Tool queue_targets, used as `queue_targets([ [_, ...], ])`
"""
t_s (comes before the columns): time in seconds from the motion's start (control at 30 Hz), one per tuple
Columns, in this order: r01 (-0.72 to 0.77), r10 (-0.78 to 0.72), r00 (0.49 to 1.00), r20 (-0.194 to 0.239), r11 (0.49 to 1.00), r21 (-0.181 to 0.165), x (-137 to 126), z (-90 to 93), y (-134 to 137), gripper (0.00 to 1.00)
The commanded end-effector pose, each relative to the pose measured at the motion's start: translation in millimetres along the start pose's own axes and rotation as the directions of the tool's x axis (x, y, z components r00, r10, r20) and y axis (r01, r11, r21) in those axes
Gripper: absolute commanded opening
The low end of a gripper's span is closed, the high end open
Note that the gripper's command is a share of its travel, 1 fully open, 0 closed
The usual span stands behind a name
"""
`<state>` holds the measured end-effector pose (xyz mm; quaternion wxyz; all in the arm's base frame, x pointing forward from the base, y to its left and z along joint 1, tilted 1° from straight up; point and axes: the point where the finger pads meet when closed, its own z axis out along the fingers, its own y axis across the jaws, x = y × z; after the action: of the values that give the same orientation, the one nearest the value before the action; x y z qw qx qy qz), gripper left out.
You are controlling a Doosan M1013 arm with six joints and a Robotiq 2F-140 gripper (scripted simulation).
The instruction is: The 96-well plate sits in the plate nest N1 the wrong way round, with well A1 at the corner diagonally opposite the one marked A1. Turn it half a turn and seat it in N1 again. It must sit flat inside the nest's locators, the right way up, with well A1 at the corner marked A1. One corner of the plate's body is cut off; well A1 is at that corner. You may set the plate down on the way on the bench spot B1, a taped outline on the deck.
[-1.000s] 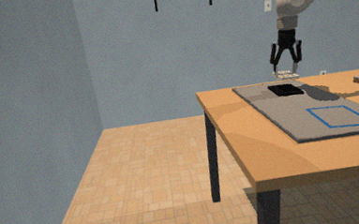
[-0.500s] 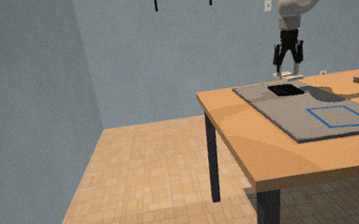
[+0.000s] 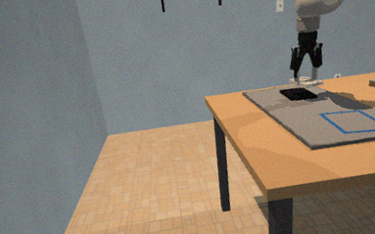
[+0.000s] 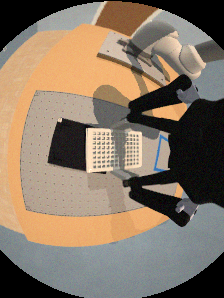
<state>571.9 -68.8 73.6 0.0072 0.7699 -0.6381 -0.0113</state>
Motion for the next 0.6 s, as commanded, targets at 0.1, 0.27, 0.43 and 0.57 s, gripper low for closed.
queue_targets([
  [0.1, 0.000, 0.000, 1.000, 0.000, 1.000, 0.001, -19.2, 0.3, -2.5, 0.00],
  [0.27, 0.000, 0.000, 1.000, 0.000, 1.000, 0.001, -32.4, 0.7, -4.1, 0.00],
  [0.43, 0.000, 0.000, 1.000, 0.000, 1.000, 0.001, -45.6, 1.1, -5.6, 0.00],
  [0.57, 0.000, 0.000, 1.000, 0.000, 1.000, 0.001, -58.9, 1.5, -7.2, 0.00],
])
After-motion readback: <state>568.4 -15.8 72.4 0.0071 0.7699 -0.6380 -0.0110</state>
